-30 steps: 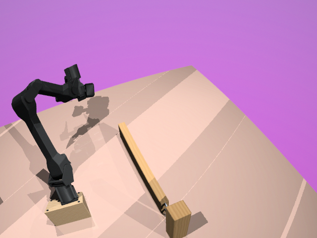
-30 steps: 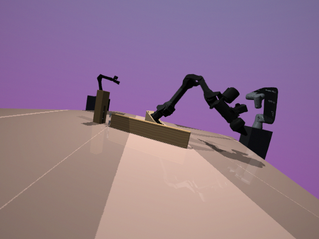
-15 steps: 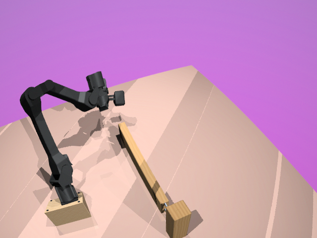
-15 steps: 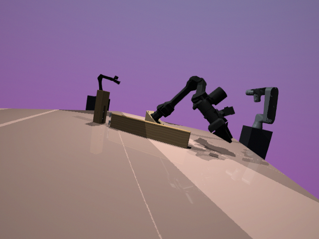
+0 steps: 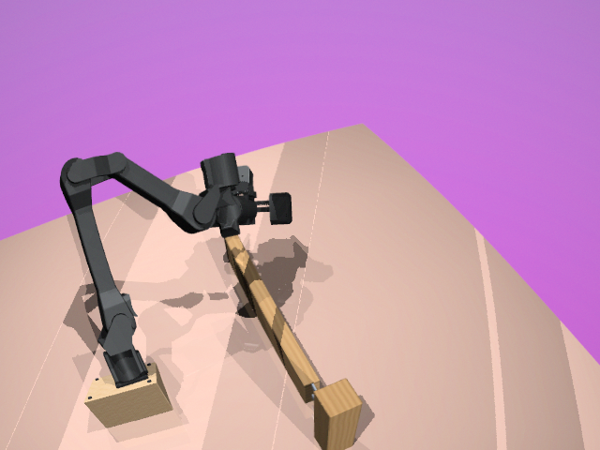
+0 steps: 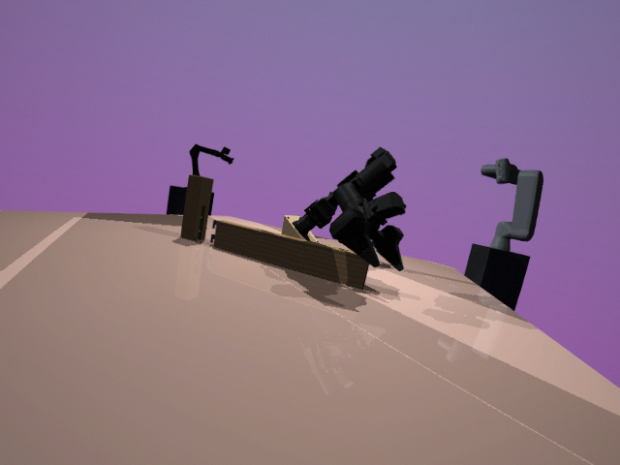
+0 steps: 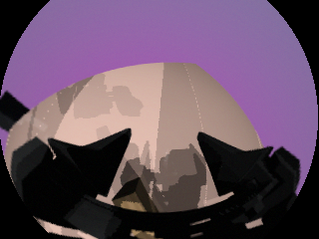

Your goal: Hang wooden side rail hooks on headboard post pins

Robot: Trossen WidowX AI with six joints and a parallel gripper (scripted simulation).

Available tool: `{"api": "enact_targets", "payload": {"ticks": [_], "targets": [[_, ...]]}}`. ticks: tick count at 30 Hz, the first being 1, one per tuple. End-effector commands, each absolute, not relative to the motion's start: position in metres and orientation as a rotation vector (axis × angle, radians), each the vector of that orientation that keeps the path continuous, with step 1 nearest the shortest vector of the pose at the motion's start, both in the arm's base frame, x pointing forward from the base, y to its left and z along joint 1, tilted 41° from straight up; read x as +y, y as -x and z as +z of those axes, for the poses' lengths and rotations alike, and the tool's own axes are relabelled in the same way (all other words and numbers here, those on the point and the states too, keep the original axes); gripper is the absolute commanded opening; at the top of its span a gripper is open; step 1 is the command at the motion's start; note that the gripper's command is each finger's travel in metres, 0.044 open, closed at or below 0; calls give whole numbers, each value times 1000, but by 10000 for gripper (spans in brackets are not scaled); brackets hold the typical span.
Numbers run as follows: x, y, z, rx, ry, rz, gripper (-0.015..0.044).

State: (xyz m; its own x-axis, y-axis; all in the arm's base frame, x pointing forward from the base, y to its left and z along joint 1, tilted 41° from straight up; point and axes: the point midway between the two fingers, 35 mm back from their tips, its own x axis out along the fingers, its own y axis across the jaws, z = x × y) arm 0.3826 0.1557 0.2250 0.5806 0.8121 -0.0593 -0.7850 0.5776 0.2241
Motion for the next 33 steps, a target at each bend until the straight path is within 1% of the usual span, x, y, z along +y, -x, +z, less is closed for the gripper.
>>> {"api": "enact_targets", "payload": {"ticks": [1, 9, 17, 26, 33], "targets": [[117, -394, 193, 195, -192, 840, 440], [56, -400, 145, 247, -232, 681, 440], [-4, -390, 99, 295, -283, 518, 440], [-67, -359, 50, 342, -355, 322, 440], [-110, -320, 14, 374, -430, 151, 440]]}}
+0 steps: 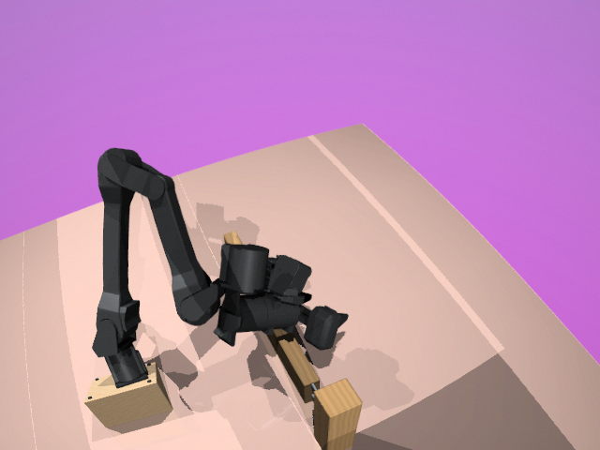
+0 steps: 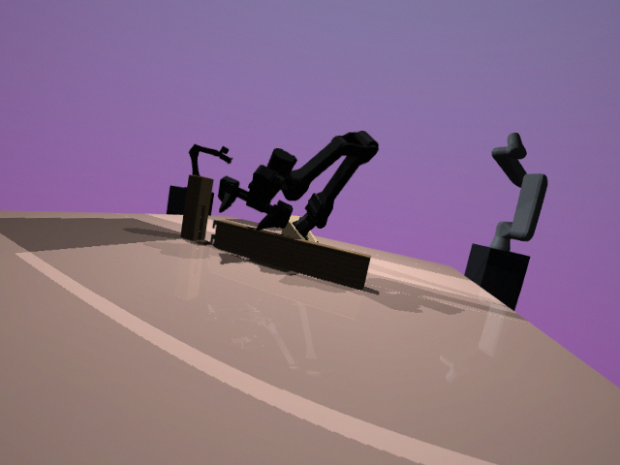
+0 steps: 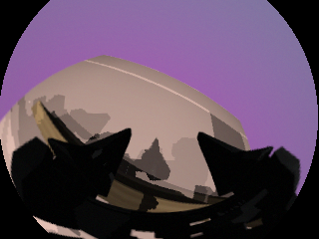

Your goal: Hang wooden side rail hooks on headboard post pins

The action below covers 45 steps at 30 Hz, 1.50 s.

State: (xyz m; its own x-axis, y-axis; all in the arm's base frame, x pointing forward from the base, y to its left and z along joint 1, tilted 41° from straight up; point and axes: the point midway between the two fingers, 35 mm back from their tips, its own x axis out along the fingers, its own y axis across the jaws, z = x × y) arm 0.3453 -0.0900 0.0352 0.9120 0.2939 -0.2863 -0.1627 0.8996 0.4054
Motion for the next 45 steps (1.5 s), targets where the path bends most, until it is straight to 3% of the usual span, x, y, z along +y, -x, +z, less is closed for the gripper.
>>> {"api": "enact_targets", "payload": {"ticks": [1, 28, 45], "targets": [[-115, -313, 9, 378, -441, 126, 440], [-166, -149, -53, 382, -721, -493, 440], [-167, -143, -53, 373, -742, -525, 440]]}}
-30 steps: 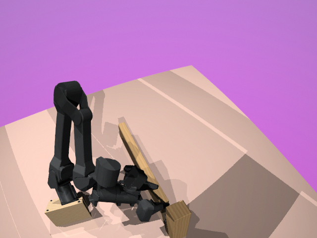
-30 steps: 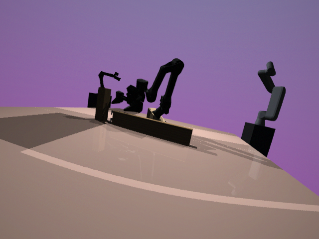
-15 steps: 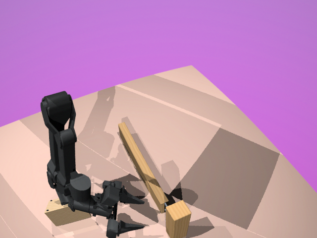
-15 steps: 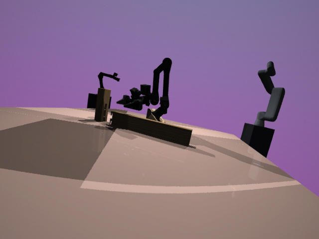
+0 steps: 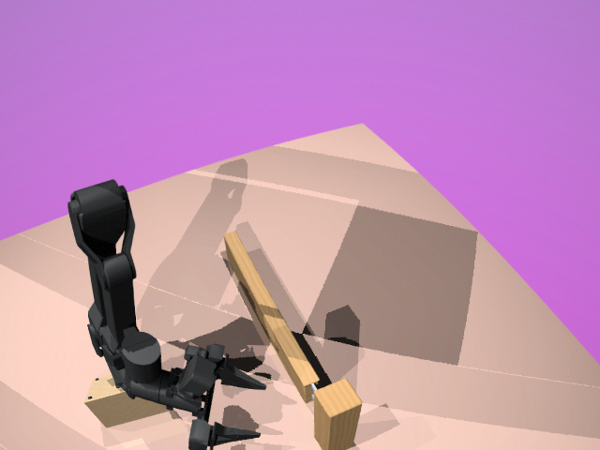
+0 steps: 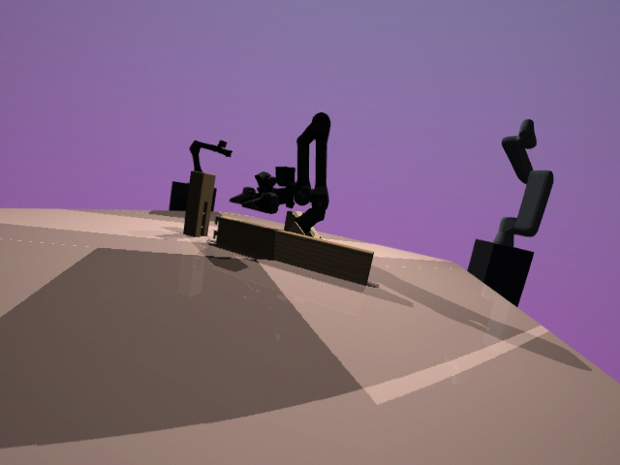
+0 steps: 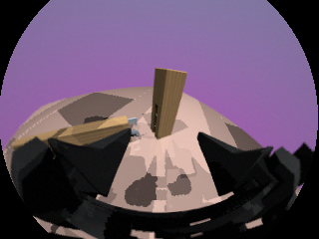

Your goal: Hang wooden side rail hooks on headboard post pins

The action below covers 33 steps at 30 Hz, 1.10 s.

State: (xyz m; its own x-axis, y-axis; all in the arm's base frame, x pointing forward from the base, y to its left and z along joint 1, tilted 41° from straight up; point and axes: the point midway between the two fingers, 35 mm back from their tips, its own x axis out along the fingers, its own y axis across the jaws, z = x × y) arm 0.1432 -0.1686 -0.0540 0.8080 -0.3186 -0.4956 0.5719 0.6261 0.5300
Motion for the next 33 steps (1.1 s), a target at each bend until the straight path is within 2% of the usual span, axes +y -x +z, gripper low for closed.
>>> {"api": "enact_targets", "payload": {"ticks": [1, 12, 23, 33], "targets": [[-167, -143, -53, 373, -742, -525, 440], [-170, -145, -57, 393, -769, -535, 440], [-190, -169, -69, 541, -936, -631, 440], [-196, -191, -50, 670, -1032, -752, 440]]}}
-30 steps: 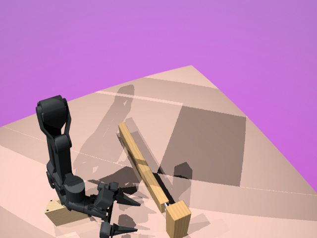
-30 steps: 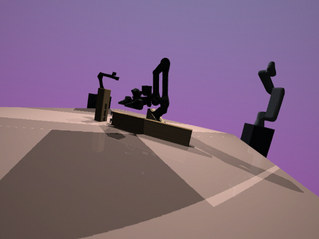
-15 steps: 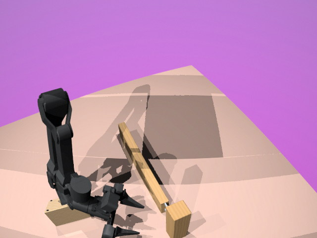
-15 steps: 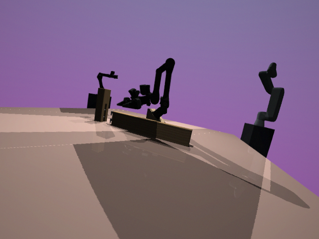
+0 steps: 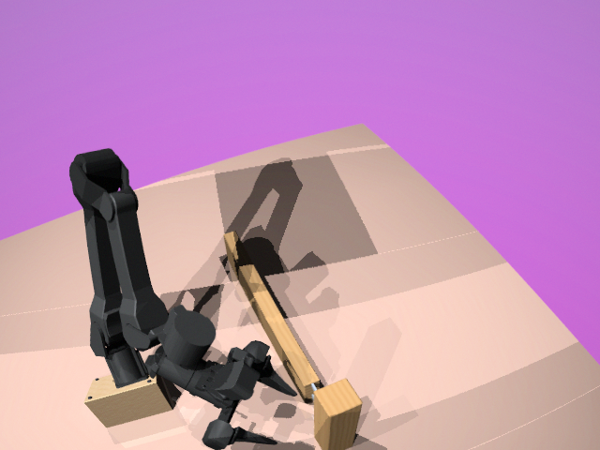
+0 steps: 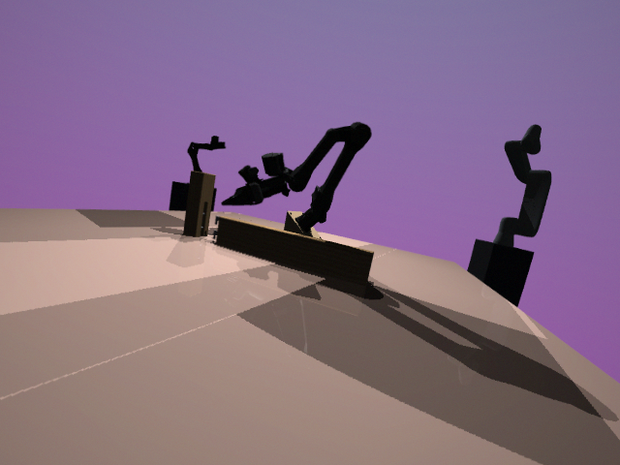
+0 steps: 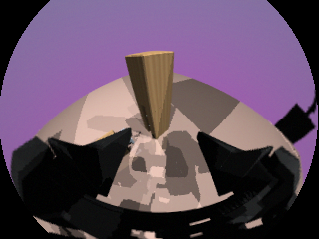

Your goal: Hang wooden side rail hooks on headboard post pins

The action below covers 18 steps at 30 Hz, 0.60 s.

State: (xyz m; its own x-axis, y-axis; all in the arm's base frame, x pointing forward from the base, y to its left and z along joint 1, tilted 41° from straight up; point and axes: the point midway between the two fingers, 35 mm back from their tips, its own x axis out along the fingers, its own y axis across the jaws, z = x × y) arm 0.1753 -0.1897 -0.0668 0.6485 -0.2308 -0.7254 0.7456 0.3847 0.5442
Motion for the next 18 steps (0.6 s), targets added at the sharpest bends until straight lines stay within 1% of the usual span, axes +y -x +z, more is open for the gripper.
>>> {"api": "enact_targets", "payload": {"ticks": [1, 12, 18], "targets": [[-195, -193, -47, 682, -1038, -766, 440], [-177, -202, 1, 790, -1068, -931, 440], [-175, -202, 5, 795, -1067, -942, 440]]}}
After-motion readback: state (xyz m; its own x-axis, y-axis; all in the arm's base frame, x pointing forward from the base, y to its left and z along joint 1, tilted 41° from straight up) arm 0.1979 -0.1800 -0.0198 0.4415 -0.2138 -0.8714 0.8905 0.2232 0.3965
